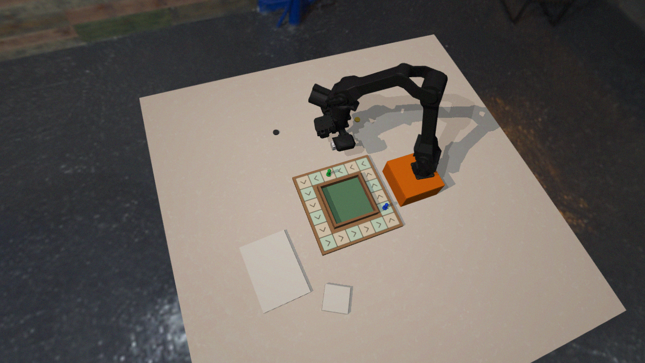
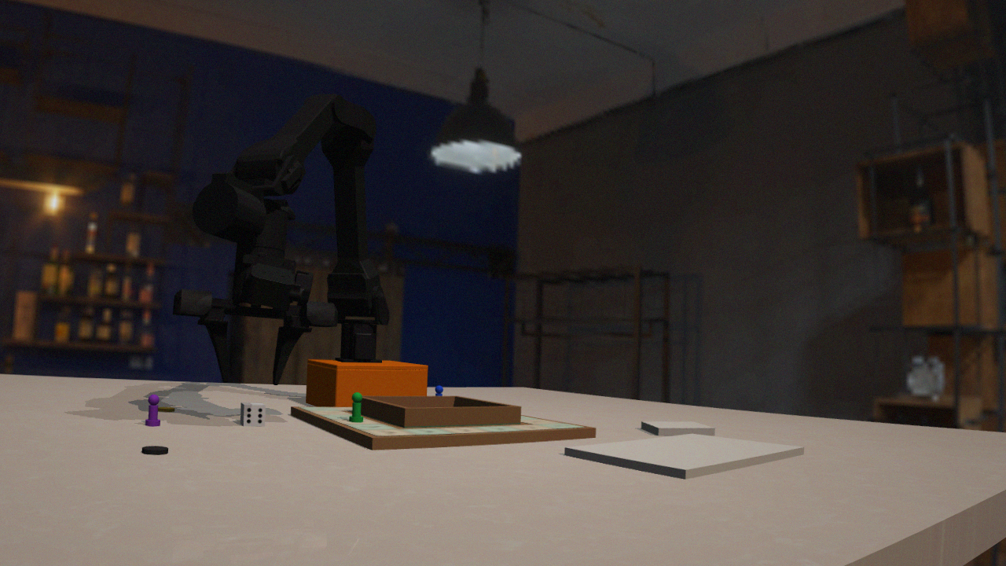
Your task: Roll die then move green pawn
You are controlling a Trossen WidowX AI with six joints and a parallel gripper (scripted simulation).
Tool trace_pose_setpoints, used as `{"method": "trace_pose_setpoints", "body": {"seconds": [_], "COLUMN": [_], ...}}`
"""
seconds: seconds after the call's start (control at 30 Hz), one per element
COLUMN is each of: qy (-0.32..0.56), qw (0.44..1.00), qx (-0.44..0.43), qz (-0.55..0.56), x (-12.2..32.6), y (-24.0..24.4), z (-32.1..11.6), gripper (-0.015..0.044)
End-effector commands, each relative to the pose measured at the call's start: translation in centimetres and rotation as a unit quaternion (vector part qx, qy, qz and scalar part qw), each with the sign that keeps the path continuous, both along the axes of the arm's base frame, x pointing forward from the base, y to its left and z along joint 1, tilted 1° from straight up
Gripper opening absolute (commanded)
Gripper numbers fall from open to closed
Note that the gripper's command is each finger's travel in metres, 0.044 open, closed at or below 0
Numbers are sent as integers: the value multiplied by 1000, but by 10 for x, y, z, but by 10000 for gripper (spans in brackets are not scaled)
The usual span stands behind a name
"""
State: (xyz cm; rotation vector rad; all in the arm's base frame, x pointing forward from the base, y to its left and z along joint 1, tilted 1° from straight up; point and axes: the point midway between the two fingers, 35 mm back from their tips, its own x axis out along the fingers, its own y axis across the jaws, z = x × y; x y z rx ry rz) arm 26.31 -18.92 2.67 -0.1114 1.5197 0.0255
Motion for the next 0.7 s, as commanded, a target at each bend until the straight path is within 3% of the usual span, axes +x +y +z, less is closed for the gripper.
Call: {"method": "trace_pose_setpoints", "body": {"seconds": [0.0,0.67], "qy": [7,7], "qw": [1000,1000], "qx": [8,8], "qz": [3,3], "x": [-4,-3], "y": [3,2], "z": [-8,-38], "gripper": [275,275]}}
